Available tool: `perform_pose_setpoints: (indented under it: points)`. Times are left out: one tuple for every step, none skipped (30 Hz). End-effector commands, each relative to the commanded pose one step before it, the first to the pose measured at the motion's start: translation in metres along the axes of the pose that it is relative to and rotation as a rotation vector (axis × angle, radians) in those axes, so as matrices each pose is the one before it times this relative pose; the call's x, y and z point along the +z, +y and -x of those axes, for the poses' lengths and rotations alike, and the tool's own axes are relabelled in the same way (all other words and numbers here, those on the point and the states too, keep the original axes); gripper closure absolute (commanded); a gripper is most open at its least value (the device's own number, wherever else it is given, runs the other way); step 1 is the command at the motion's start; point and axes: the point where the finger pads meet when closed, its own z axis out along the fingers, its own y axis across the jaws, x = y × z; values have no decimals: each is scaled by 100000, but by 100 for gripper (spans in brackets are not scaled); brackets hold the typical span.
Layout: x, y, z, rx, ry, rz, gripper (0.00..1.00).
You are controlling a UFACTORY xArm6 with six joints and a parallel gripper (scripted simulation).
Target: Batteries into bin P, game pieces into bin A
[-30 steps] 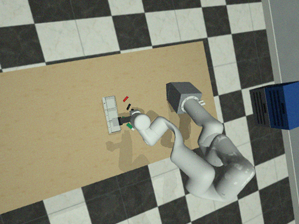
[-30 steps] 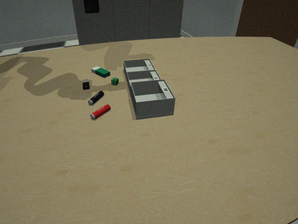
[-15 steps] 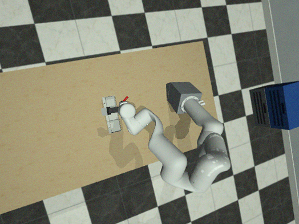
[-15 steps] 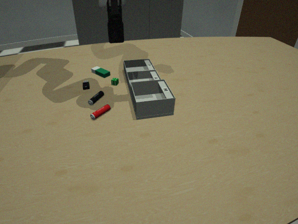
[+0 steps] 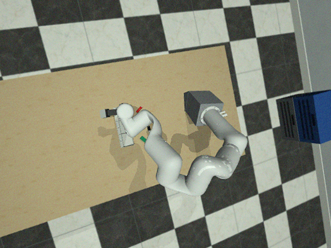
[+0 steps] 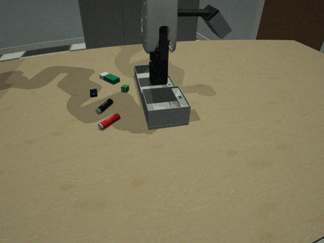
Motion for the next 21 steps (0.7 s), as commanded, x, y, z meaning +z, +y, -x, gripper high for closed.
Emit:
perform_pose_setpoints:
  points:
    - [412, 450, -880, -118, 51, -179, 93]
    - [0, 1, -2, 0, -1, 0, 93]
    - [0, 1, -1, 0, 0, 0, 93]
    - [0, 0, -1, 0, 0, 0, 93]
    - [0, 0, -1, 0, 0, 0, 93]
    - [267, 0, 0, 0, -1, -1, 93]
    - [267, 0, 1, 0, -1, -1, 93]
    - [267, -1, 1, 0, -1, -1, 93]
    - [267, -1, 1, 0, -1, -1, 93]
    - [0, 0, 0, 0, 0, 0, 93]
    - [0, 0, 0, 0, 0, 0, 93]
    - [267, 0, 0, 0, -1, -1, 93]
    - [267, -1, 1, 0, -1, -1, 93]
    - [267, -1, 1, 0, -1, -1, 93]
    - [267, -1, 1, 0, -1, -1, 93]
    - [267, -1, 1, 0, 0, -1, 93]
    - [267, -1, 1, 0, 0, -1, 93]
    - [267, -1, 1, 0, 0, -1, 93]
    - [267, -1, 1, 0, 0, -1, 93]
    - [267, -1, 1, 0, 0, -1, 93]
    - [267, -1, 1, 0, 0, -1, 93]
